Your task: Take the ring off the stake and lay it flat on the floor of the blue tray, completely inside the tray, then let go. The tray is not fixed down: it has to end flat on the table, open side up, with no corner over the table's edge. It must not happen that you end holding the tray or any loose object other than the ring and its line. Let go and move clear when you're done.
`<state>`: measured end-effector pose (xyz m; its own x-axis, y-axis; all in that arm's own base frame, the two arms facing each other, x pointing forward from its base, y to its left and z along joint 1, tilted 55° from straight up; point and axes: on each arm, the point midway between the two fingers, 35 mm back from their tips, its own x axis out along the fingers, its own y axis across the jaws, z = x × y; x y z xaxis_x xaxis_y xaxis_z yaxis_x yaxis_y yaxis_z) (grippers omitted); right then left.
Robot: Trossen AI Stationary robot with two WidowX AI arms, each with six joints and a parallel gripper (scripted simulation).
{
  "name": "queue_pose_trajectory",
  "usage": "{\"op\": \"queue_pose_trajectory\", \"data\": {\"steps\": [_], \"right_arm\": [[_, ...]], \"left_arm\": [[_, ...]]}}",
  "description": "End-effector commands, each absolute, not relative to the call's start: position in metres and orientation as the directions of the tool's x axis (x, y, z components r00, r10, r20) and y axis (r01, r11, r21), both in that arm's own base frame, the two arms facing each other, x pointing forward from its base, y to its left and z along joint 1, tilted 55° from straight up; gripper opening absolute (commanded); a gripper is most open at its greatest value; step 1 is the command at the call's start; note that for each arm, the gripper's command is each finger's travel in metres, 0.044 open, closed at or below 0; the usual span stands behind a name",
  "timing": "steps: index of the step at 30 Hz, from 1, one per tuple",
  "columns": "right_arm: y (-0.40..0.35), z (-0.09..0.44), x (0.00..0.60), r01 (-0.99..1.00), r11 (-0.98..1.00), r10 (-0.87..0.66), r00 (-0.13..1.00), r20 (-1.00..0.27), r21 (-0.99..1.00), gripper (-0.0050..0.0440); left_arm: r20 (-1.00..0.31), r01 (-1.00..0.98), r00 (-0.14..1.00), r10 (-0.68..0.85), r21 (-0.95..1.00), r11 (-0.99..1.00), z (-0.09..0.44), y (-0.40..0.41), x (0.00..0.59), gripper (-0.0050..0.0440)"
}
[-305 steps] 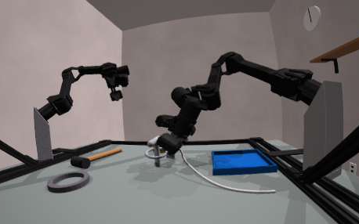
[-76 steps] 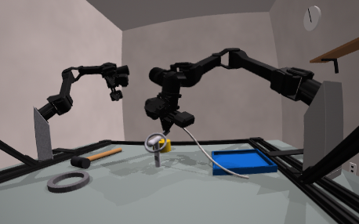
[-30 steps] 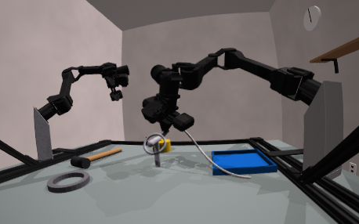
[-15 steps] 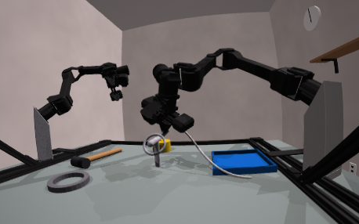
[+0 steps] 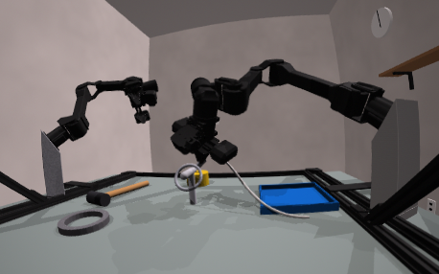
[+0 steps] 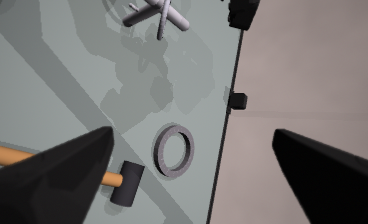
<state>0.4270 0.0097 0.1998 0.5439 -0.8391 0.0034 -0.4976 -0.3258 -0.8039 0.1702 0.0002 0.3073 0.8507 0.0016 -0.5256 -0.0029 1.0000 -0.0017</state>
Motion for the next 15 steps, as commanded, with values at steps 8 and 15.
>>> {"op": "queue_pose_trajectory", "data": {"steps": [8, 15], "right_arm": [[0.0116, 0.1914, 0.4260, -0.502, -0.343, -0.840, 0.541, 0.021, -0.794, 0.0000], [0.0134, 0.1883, 0.4280, -0.495, -0.359, -0.842, 0.538, 0.045, -0.792, 0.0000]], "left_arm": [[-0.526, 0.000, 0.850, 0.000, 0.000, 1.000, 0.3073, 0.0000, 0.1699, 0.0400], [-0.526, 0.000, 0.850, 0.000, 0.000, 1.000, 0.3073, 0.0000, 0.1699, 0.0400]]}}
